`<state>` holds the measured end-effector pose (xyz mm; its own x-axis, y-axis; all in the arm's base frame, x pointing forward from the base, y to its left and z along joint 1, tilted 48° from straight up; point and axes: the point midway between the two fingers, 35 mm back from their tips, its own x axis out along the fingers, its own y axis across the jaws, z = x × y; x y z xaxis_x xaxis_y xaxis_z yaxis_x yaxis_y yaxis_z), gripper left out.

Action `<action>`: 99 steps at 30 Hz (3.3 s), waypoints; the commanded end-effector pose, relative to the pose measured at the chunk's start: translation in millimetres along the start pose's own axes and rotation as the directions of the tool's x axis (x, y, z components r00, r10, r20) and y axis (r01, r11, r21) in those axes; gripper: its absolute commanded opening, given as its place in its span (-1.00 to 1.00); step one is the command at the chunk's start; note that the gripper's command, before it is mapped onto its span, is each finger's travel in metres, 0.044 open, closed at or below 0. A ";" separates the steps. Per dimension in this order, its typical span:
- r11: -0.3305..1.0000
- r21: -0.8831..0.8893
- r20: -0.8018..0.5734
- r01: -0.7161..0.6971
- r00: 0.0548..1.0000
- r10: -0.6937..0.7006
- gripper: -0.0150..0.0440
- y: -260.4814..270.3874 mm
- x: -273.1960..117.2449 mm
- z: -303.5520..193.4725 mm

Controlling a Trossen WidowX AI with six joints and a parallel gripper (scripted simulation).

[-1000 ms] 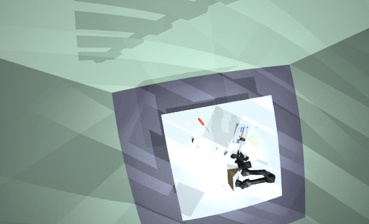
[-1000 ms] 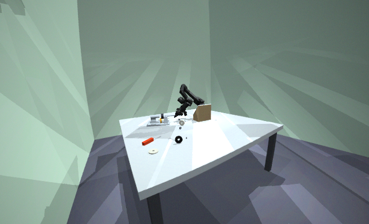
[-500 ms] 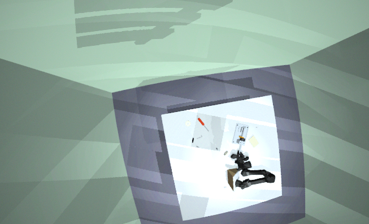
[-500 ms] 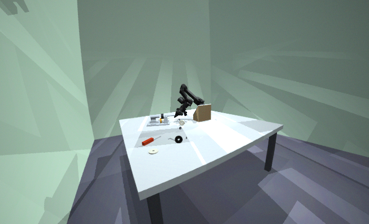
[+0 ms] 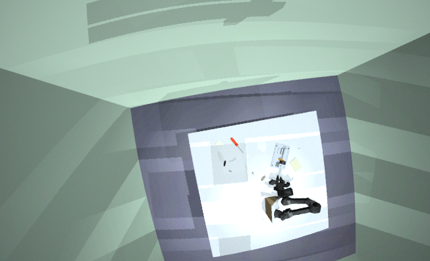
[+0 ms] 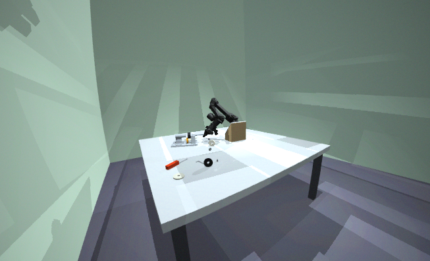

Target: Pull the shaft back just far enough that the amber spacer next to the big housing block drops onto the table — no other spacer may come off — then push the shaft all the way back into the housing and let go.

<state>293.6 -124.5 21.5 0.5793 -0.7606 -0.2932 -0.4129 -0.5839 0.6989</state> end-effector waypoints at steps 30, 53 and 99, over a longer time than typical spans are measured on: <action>1.000 0.004 -0.003 0.002 1.000 -0.002 -0.49 -0.2 7.6 -10.2; 1.000 0.005 -0.003 0.002 1.000 -0.002 -0.49 0.0 13.0 -15.6; 1.000 0.005 -0.004 0.002 1.000 -0.002 -0.49 0.2 23.6 -26.6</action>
<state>320.2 -134.5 28.5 0.5764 -0.7596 -0.3013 -0.4080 -0.5871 0.6992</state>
